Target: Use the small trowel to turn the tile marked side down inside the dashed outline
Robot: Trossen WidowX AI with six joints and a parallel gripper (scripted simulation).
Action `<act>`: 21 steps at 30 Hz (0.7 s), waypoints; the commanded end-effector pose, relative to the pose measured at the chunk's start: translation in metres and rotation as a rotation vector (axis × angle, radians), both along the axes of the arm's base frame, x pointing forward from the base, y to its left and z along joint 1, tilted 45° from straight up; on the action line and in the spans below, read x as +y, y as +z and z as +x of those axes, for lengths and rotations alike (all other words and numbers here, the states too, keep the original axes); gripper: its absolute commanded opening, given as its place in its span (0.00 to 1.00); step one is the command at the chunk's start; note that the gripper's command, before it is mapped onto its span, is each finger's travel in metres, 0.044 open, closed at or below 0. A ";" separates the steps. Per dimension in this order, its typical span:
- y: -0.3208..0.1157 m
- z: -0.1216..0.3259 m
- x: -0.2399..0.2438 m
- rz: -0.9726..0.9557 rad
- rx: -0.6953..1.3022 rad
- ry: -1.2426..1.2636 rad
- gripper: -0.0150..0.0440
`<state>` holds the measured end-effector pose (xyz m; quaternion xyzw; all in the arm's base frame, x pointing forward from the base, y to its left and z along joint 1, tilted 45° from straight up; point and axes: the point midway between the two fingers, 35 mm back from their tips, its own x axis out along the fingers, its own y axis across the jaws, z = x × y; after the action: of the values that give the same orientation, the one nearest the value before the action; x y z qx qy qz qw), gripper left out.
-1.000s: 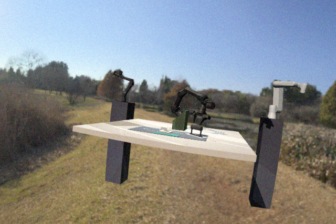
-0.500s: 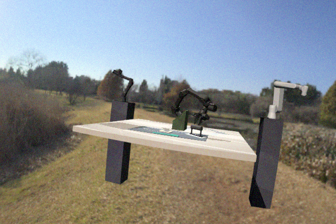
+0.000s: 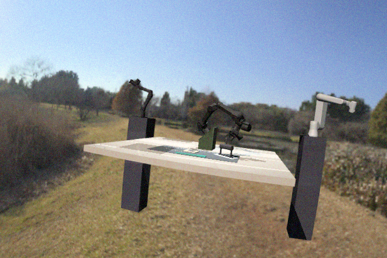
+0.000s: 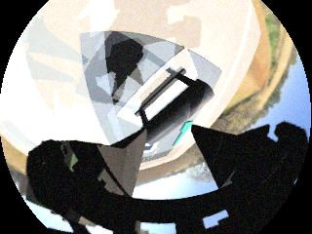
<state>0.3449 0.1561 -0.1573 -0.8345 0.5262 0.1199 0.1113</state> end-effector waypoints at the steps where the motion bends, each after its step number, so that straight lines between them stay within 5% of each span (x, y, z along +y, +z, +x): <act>1: -0.004 -0.005 -0.004 0.027 -0.134 -0.012 0.76; 21: -0.010 -0.015 -0.004 0.289 -0.769 -0.024 0.76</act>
<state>0.3339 0.1554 -0.1634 -0.7989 0.4537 -0.1024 0.3814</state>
